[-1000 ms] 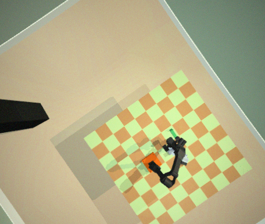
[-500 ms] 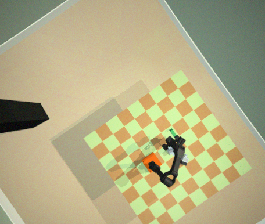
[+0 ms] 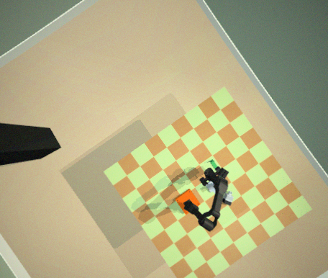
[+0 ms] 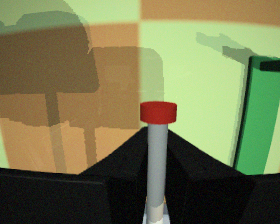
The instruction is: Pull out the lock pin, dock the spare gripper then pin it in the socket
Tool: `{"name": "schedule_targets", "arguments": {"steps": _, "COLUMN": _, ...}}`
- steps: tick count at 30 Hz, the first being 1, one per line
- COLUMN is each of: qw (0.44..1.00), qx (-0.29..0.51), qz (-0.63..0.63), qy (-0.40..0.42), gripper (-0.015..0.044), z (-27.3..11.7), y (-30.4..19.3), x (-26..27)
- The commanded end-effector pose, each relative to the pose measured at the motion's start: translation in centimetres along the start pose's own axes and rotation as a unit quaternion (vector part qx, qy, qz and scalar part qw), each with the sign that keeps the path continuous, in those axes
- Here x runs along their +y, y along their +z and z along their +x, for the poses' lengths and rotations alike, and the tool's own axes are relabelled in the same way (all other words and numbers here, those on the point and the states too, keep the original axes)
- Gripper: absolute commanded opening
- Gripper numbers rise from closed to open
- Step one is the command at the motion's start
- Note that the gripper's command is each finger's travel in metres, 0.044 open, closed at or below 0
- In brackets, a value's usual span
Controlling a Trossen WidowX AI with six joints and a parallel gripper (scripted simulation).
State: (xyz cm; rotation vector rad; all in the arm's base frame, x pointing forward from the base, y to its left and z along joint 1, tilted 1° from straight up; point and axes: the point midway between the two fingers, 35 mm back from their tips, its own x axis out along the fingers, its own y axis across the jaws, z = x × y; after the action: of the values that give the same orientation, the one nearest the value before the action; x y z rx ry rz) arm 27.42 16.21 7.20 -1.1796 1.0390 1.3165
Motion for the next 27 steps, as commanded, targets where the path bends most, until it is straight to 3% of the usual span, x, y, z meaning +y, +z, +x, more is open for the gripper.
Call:
{"name": "schedule_targets", "arguments": {"steps": 1, "qw": 1.0, "qx": 0.0, "qz": 0.002, "qy": -0.001, "gripper": 0.0, "z": -0.1, "y": 0.4, "x": -0.2}}
{"name": "schedule_targets", "arguments": {"steps": 27, "qw": 1.0, "qx": 0.002, "qz": 0.003, "qy": 0.008, "gripper": 0.0, "z": -0.3, "y": 2.4, "x": -0.2}}
